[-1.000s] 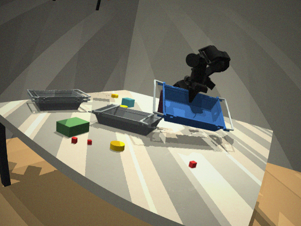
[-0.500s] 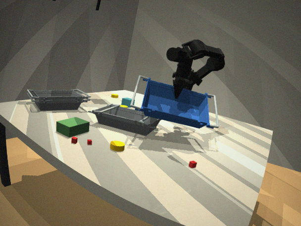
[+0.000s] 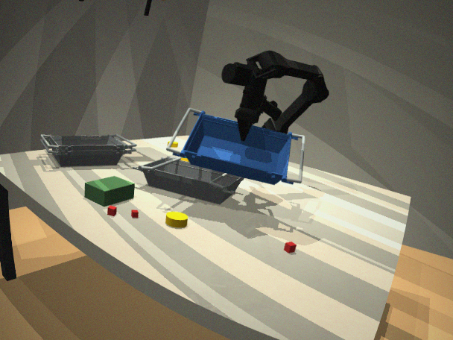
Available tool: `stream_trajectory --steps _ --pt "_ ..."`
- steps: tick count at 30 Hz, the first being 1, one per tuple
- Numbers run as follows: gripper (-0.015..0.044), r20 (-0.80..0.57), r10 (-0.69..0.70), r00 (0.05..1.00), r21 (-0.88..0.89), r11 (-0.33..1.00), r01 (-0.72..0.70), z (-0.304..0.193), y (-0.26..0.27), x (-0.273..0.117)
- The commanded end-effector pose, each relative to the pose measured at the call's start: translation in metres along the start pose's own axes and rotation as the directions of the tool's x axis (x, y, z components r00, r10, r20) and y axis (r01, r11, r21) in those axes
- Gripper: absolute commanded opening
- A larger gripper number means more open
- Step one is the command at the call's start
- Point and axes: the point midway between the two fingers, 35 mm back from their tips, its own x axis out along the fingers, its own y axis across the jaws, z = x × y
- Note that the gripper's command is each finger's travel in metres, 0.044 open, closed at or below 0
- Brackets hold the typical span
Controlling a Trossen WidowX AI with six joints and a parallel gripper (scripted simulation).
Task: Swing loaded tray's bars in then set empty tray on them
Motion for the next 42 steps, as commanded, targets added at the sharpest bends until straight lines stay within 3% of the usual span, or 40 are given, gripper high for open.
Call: stream_trajectory --steps 1,24,42 --pt "0.0 0.001 -0.017 1.0 0.027 0.999 0.017 -0.02 0.003 -0.005" --pt "0.0 0.066 -0.062 0.996 0.182 0.982 0.049 -0.116 0.044 -0.006" --pt "0.0 0.068 -0.064 0.996 0.186 0.981 0.051 -0.119 0.045 -0.006"
